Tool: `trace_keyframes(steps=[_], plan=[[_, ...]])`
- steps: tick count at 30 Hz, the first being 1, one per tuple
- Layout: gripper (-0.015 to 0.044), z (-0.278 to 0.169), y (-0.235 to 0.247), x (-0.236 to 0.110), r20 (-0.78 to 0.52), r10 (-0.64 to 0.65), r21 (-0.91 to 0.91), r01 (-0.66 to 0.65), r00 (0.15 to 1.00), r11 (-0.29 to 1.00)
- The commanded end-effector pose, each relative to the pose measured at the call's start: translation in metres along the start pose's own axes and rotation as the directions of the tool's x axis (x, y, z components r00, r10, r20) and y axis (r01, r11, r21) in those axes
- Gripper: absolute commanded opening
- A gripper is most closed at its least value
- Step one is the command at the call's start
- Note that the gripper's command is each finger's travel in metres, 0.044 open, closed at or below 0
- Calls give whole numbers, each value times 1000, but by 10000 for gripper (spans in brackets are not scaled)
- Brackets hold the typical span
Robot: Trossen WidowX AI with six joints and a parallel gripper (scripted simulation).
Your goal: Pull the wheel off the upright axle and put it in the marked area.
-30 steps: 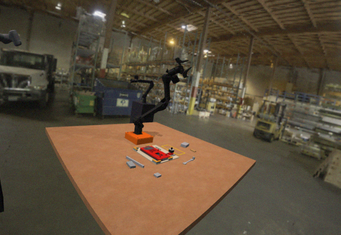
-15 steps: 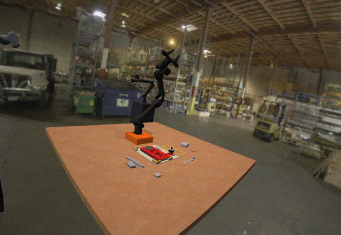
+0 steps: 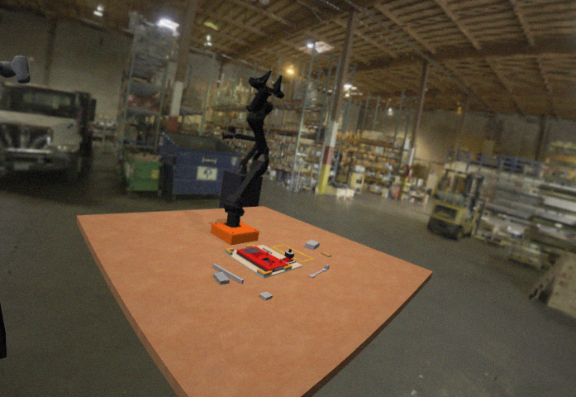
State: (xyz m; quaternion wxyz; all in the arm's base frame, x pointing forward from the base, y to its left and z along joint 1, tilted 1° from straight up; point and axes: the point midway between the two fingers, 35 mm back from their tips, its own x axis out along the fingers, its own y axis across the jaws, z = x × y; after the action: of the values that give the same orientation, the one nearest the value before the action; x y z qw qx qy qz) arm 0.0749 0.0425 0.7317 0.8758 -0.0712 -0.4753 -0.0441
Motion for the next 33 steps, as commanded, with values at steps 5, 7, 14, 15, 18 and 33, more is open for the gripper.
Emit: trace_keyframes(steps=[5,7,14,15,18,33], plan=[[300,-19,-55,2,-35,-91,208,96,995,973],[300,-27,-70,2,-51,-120,263,129,991,956],[300,-64,-122,4,-130,-213,439,249,968,863],[300,-70,-128,4,-144,-225,461,266,964,847],[300,-78,-133,4,-159,-231,454,279,960,846],[300,-169,-177,2,-366,-293,572,462,883,678]])
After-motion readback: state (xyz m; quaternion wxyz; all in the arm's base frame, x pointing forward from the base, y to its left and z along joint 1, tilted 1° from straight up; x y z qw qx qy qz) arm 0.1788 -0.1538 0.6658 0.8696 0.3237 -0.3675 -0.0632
